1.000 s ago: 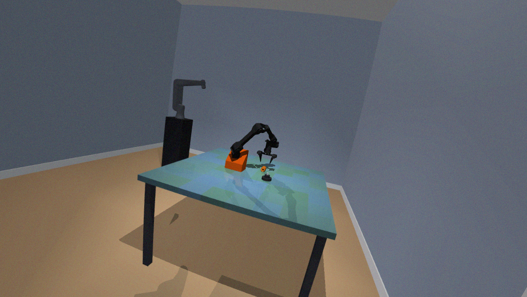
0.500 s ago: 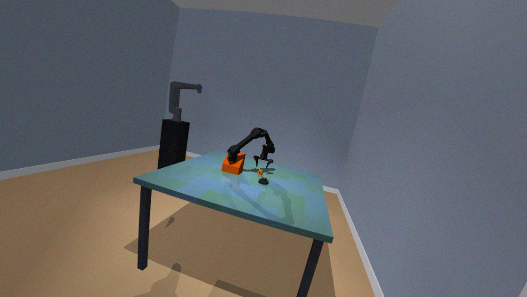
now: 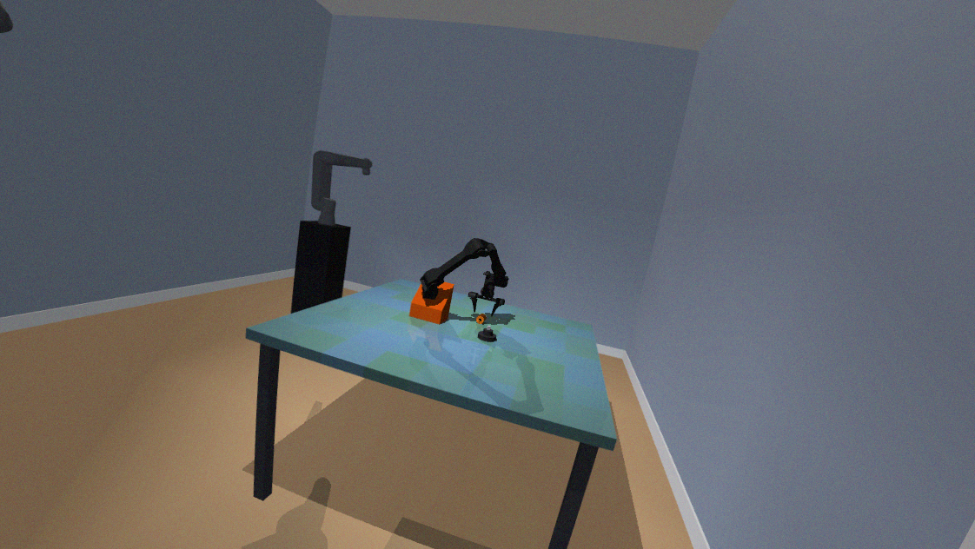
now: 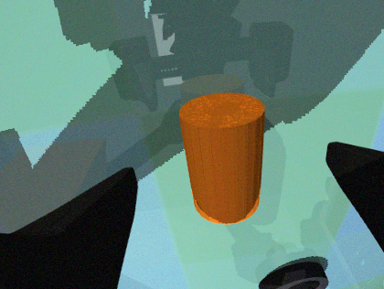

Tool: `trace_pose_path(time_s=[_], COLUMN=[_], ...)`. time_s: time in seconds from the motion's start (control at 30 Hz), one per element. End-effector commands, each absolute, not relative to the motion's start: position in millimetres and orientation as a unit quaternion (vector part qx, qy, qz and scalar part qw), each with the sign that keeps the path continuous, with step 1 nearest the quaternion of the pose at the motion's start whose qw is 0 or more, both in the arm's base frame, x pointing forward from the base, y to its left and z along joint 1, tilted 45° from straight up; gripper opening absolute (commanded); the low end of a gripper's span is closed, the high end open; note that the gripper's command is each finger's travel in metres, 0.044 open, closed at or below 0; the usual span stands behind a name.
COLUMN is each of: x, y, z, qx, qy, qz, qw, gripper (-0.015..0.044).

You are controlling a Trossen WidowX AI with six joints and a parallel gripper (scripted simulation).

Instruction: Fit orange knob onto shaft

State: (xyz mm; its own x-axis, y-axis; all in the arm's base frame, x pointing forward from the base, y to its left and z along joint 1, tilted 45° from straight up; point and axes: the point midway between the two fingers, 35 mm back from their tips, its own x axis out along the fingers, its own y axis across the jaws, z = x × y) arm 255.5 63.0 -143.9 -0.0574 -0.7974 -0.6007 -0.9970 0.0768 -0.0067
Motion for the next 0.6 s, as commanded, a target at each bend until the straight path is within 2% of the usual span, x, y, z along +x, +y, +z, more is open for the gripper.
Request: trace_pose_path(time_s=[0.0,0.47,0.57], x=[253.7,252.1,252.1], y=[54.9,40.4,40.4], z=[-150.0,-164.0,-164.0], qx=[-0.646,-0.646,-0.646], qy=[0.696,0.696,0.696], qz=[0.213,0.212,0.212], qw=[0.229,0.228,0.228], gripper=[0.044,0.044,0.0361])
